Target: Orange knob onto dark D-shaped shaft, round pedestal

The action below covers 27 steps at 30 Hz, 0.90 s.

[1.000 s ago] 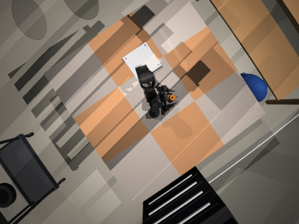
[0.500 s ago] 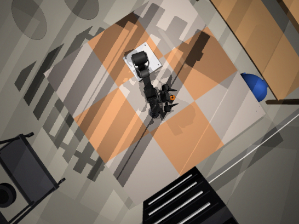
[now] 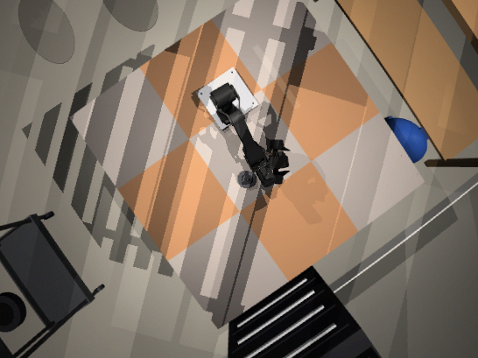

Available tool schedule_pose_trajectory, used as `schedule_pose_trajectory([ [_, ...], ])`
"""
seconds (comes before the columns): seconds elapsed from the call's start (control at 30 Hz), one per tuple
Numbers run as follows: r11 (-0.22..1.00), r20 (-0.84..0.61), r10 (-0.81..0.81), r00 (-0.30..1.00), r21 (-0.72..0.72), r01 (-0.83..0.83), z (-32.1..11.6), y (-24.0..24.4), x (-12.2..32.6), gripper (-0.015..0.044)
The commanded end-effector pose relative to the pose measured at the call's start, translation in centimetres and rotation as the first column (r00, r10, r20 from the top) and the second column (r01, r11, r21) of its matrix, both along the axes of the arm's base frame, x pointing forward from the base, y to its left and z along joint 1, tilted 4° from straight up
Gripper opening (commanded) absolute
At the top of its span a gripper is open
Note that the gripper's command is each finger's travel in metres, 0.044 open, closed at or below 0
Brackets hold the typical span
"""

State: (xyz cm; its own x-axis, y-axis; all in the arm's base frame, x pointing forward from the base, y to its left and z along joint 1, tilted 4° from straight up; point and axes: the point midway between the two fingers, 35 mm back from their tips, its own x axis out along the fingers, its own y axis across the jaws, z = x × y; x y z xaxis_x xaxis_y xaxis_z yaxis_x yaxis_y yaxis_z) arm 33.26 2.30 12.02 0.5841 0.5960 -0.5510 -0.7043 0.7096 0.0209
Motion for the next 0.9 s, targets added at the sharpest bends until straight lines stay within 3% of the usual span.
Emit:
schedule_pose_trajectory([
  [0.0,0.881,-0.414,-0.127,0.901,-0.465,-0.09,0.9,0.8,-1.6,0.044],
  [0.13,0.777,-0.439,-0.145,0.887,-0.606,-0.172,2.8,0.6,-1.9,0.044],
  [0.27,0.72,-0.508,-0.156,0.847,-0.646,-0.255,3.5,0.3,-3.7,0.044],
  [0.87,0.717,-0.51,-0.156,0.846,-0.648,-0.258,3.6,0.3,-3.8,0.044],
])
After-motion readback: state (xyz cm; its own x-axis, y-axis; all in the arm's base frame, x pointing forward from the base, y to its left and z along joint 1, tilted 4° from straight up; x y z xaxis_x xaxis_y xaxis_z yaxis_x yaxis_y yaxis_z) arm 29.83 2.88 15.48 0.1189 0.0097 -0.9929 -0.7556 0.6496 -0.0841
